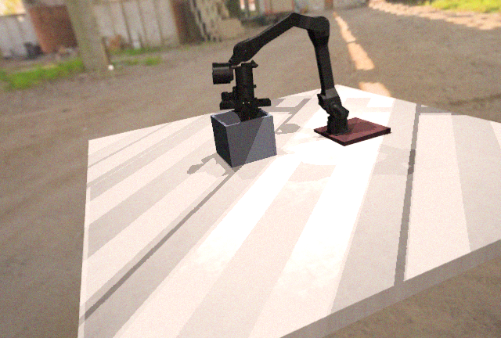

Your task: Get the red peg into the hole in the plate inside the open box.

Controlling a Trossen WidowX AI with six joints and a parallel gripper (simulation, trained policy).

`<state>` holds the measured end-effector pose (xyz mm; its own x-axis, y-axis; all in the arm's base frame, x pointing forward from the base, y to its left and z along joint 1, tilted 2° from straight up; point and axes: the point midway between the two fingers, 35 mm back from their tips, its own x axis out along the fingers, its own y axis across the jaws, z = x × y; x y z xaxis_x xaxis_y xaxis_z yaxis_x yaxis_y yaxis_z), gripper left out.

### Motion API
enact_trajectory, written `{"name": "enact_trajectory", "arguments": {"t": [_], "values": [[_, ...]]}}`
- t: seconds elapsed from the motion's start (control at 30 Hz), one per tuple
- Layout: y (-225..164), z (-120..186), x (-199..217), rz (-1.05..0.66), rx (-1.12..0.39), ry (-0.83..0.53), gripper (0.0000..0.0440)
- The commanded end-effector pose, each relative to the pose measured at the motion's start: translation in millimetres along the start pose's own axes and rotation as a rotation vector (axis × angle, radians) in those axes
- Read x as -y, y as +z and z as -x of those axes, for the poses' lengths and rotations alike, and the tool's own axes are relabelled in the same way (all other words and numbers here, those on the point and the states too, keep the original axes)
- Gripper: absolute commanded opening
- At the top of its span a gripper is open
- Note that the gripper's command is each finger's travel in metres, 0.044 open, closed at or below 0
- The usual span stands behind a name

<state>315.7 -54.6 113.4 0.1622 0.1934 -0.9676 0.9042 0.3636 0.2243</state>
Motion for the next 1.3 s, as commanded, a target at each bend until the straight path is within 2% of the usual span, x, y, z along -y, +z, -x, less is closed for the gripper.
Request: {"name": "enact_trajectory", "arguments": {"t": [0.0,0.07,0.2,0.4,0.93,1.17,1.27], "values": [[5.1,-33.9,6.0,0.055,-0.044,-0.039,0.0062],[5.4,-37.6,7.7,0.061,-0.046,-0.047,0.0072],[6.0,-45.0,10.8,0.063,-0.057,-0.062,0.0142],[12.3,-39.1,11.7,0.048,-0.086,-0.065,0.0146],[31.9,-20.3,-14.8,0.059,-0.125,0.057,0.0152],[38.5,-7.6,-34.0,0.094,-0.124,0.143,0.0153],[49.4,-4.1,-35.8,0.103,-0.08,0.144,0.0162]]}}
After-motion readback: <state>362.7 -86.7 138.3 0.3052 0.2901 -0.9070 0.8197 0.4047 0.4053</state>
